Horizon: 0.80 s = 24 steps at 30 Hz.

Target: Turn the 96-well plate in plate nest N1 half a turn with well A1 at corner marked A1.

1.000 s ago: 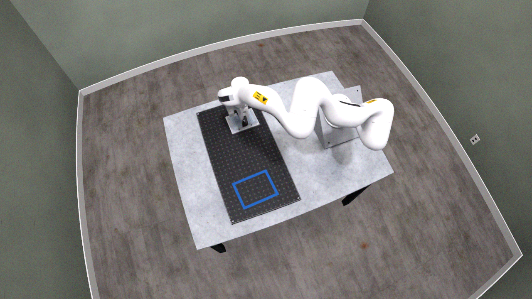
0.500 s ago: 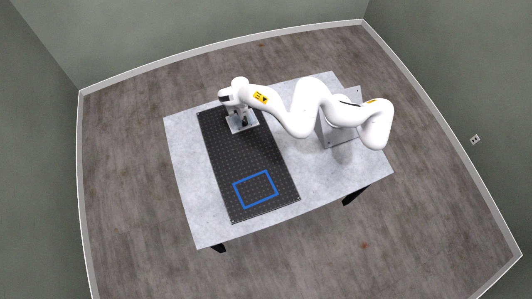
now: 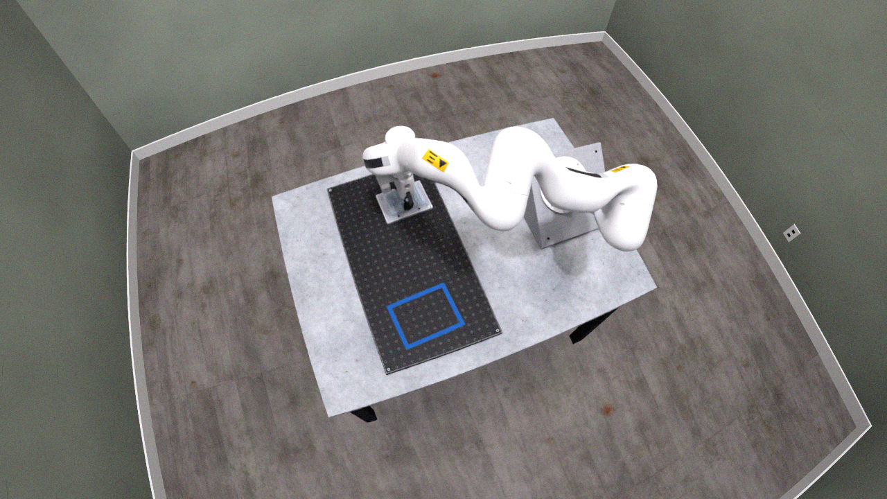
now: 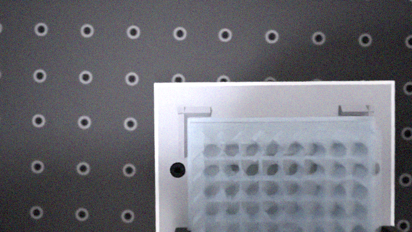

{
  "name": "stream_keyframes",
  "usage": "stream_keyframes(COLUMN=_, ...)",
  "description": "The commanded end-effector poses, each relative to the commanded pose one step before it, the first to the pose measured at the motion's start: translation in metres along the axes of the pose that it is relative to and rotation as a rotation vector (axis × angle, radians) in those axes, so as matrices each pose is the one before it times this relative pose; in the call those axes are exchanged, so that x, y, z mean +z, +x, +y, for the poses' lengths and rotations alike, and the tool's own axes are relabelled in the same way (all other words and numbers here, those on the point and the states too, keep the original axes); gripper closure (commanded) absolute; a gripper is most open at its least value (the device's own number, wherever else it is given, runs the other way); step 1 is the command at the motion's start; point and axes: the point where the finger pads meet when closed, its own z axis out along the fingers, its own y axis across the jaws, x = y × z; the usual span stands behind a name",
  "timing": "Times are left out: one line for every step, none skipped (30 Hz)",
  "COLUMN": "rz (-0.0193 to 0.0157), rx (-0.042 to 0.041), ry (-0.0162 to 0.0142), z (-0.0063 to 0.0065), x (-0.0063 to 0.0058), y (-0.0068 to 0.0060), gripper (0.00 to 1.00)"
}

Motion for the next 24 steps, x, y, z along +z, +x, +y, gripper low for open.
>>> stream_keyframes(rz=0.00189, rx=-0.00069, ry=-0.00112, z=0.00036, x=-0.00425, y=0.00105, gripper=1.0)
stream_keyframes(rz=0.0, rx=0.0, ry=0.0, z=0.0, x=0.0, y=0.0, gripper=1.0)
stream_keyframes(rz=-0.00001, rx=0.0, ry=0.00001, z=0.0, x=-0.00069, y=0.00001, gripper=1.0)
stream_keyframes(rz=0.0, rx=0.0, ry=0.0, z=0.0, x=-0.00066, y=0.0, gripper=1.0)
stream_keyframes(rz=0.0, rx=0.0, ry=0.0, z=0.0, x=-0.00066, y=0.0, gripper=1.0)
stream_keyframes(rz=0.0, rx=0.0, ry=0.0, z=0.0, x=-0.00066, y=0.0, gripper=1.0)
stream_keyframes(rz=0.0, rx=0.0, ry=0.0, z=0.0, x=-0.00066, y=0.0, gripper=1.0)
stream_keyframes(rz=0.0, rx=0.0, ry=0.0, z=0.0, x=-0.00066, y=0.0, gripper=1.0)
stream_keyframes(rz=0.0, rx=0.0, ry=0.0, z=0.0, x=-0.00067, y=0.0, gripper=1.0)
stream_keyframes(rz=0.0, rx=0.0, ry=0.0, z=0.0, x=-0.00067, y=0.0, gripper=1.0)
stream_keyframes(rz=0.0, rx=0.0, ry=0.0, z=0.0, x=-0.00067, y=0.0, gripper=1.0)
stream_keyframes(rz=0.0, rx=0.0, ry=0.0, z=0.0, x=-0.00067, y=0.0, gripper=1.0)
stream_keyframes(rz=0.0, rx=0.0, ry=0.0, z=0.0, x=-0.00067, y=0.0, gripper=1.0)
stream_keyframes(rz=0.0, rx=0.0, ry=0.0, z=0.0, x=-0.00067, y=0.0, gripper=1.0)
stream_keyframes(rz=0.0, rx=0.0, ry=0.00001, z=0.0, x=-0.00001, y=0.00001, gripper=1.0)
stream_keyframes(rz=0.0, rx=0.0, ry=0.0, z=0.0, x=-0.00001, y=0.0, gripper=1.0)
stream_keyframes(rz=0.0, rx=0.0, ry=0.0, z=0.0, x=-0.00001, y=0.0, gripper=1.0)
stream_keyframes(rz=0.0, rx=0.0, ry=0.0, z=0.0, x=0.0, y=0.0, gripper=1.0)
stream_keyframes(rz=0.0, rx=0.0, ry=0.0, z=0.0, x=0.0, y=0.0, gripper=1.0)
stream_keyframes(rz=-0.00001, rx=0.0, ry=0.00001, z=0.0, x=-0.00002, y=0.00001, gripper=1.0)
stream_keyframes(rz=0.0, rx=0.0, ry=0.0, z=0.0, x=0.0, y=0.0, gripper=1.0)
stream_keyframes(rz=0.0, rx=0.0, ry=0.0, z=0.0, x=0.0, y=0.0, gripper=1.0)
stream_keyframes(rz=0.0, rx=0.0, ry=0.0, z=0.0, x=0.0, y=0.0, gripper=1.0)
stream_keyframes(rz=0.0, rx=0.0, ry=0.0, z=0.0, x=0.0, y=0.0, gripper=1.0)
